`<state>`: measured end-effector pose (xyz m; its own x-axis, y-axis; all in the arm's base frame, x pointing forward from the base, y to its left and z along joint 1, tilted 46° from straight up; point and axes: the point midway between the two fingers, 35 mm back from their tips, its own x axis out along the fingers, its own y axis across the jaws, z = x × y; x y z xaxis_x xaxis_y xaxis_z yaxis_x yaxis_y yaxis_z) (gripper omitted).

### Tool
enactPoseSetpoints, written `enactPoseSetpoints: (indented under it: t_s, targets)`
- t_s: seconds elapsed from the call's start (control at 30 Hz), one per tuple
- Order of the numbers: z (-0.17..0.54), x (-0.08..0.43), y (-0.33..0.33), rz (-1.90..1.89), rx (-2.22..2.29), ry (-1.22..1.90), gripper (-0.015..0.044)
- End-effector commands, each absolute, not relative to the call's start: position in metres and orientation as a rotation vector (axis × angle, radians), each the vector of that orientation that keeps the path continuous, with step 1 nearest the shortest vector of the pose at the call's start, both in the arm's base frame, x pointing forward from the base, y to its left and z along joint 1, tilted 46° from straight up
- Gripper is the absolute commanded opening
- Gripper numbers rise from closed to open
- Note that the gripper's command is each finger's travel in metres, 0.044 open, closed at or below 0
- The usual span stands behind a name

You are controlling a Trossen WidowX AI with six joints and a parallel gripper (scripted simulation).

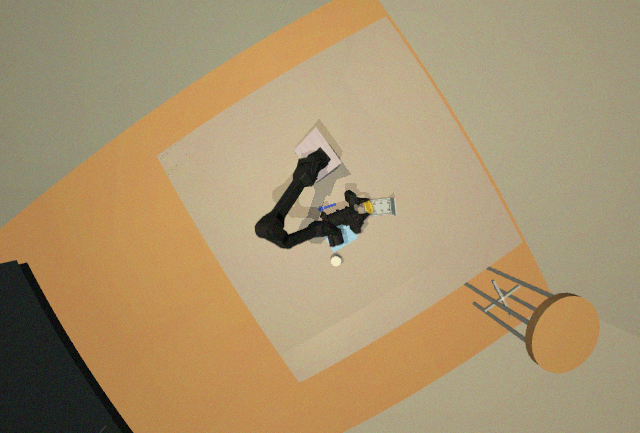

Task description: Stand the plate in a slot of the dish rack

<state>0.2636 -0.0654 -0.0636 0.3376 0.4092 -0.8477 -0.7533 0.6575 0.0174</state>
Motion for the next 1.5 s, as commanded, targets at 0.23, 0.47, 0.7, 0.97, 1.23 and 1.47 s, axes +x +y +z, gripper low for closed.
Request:
enactPoseSetpoints:
  t_s: [0.23, 0.47, 0.7, 0.97, 1.23, 1.47]
  targets:
    - [-0.058, 0.259, -0.076, 0.835, -0.619, 0.695, 0.0000]
    - [-0.053, 0.257, -0.082, 0.833, -0.744, 0.564, 0.0000]
    - [-0.053, 0.257, -0.082, 0.833, -0.744, 0.564, 0.0000]
    - [-0.062, 0.266, -0.075, 0.831, -0.742, 0.572, 0.0000]
    - [-0.070, 0.273, -0.068, 0.833, -0.748, 0.564, 0.0000]
    - [-0.073, 0.276, -0.065, 0.834, -0.749, 0.563, 0.0000]
